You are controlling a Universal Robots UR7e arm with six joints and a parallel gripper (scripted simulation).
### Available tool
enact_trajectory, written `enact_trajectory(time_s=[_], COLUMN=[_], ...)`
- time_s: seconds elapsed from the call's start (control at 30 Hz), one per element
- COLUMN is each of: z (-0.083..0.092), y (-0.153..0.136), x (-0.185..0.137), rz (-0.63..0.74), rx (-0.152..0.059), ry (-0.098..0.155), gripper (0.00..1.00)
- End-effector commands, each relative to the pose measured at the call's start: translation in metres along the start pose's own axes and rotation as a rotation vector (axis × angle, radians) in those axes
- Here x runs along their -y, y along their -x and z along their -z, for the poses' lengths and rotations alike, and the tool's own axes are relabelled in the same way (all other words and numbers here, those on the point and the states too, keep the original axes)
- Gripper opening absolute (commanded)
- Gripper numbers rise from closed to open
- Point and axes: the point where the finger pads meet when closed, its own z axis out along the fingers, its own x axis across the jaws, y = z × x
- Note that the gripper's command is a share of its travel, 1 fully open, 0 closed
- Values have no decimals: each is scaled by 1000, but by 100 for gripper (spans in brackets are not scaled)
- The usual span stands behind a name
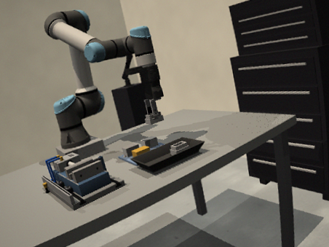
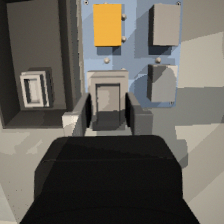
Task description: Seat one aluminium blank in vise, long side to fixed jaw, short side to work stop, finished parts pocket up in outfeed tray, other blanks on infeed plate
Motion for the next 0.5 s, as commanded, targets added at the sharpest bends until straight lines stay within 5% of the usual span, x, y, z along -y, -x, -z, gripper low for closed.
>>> enact_trajectory(time_s=[0.0,0.2,0.47], z=[2,2,3], y=[1,12,64], x=[1,7,43], rz=[0,0,0], rx=[0,1,1], ry=[0,0,0], gripper=[0,0,0])
